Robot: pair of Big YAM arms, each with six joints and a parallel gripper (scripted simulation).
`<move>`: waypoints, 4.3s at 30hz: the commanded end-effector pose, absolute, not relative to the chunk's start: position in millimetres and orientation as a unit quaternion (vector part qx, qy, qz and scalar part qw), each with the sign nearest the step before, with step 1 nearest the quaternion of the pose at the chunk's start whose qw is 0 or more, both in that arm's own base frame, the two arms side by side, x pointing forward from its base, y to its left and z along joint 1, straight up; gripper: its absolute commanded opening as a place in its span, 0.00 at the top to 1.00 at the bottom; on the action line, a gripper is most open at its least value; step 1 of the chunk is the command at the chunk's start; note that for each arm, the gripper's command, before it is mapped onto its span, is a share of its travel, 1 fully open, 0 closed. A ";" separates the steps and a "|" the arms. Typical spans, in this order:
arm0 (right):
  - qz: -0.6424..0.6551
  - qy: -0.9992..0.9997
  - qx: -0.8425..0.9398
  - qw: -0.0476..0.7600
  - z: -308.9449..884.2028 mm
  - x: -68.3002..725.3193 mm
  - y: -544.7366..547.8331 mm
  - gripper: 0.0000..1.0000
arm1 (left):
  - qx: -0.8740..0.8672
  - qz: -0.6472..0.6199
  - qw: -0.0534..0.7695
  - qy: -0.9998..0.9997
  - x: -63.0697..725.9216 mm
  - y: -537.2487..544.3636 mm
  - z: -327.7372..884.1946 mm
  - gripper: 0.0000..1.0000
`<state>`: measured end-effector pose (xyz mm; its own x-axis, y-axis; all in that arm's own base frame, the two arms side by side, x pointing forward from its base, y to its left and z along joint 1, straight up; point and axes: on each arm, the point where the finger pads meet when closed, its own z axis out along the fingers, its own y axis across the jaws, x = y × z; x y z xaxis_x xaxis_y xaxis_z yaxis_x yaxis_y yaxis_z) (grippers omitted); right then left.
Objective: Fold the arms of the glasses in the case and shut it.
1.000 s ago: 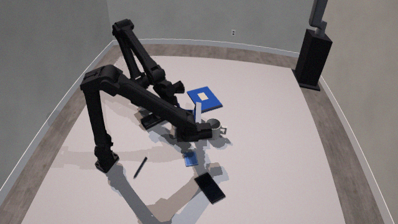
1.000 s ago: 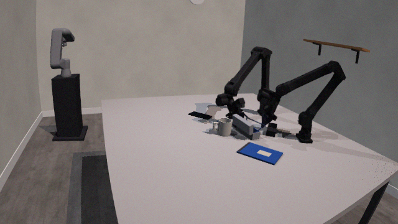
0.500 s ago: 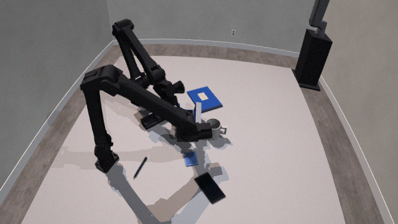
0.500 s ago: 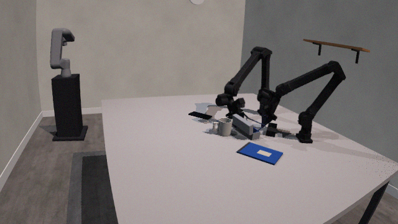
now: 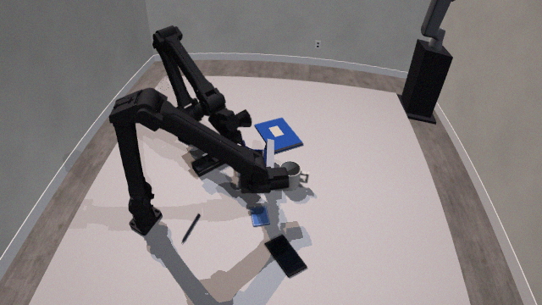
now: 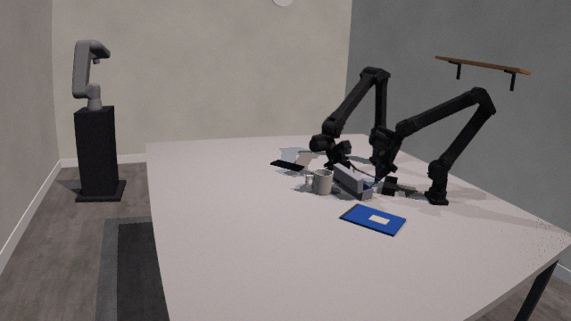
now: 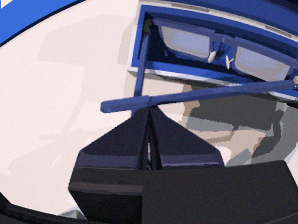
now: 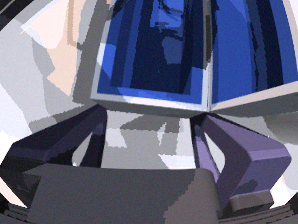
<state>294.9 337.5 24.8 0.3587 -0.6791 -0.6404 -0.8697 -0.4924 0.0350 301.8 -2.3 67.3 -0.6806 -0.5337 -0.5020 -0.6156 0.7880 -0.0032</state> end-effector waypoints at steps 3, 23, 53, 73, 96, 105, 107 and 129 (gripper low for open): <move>0.316 0.416 -0.843 0.130 4.4 260.7 322.8 0.43 | -0.344 0.089 0.284 0.891 336.1 15.7 89.2 1.00; 0.317 0.416 -0.843 0.130 4.4 260.7 322.9 0.43 | -0.323 0.083 0.287 0.898 347.5 16.4 93.6 1.00; 0.310 0.416 -0.843 0.143 9.1 269.8 324.6 0.43 | -0.276 0.065 0.281 0.917 361.2 23.8 91.7 1.00; 0.310 0.416 -0.843 0.143 9.1 269.8 324.6 0.43 | -0.248 0.060 0.282 0.925 360.6 22.9 106.8 1.00; 0.310 0.416 -0.843 0.143 9.1 269.8 324.6 0.43 | -0.262 0.060 0.270 0.925 321.9 6.6 150.7 1.00; 0.310 0.417 -0.842 0.143 9.3 270.1 325.0 0.00 | -0.272 0.062 0.260 0.925 319.4 11.5 141.6 1.00; 0.310 0.417 -0.842 0.143 9.5 270.3 325.1 0.00 | -0.272 0.060 0.264 0.923 320.3 10.9 143.2 1.00; 0.294 0.410 -0.847 0.166 68.6 303.0 306.4 0.00 | -0.269 0.060 0.265 0.924 319.1 10.9 143.3 1.00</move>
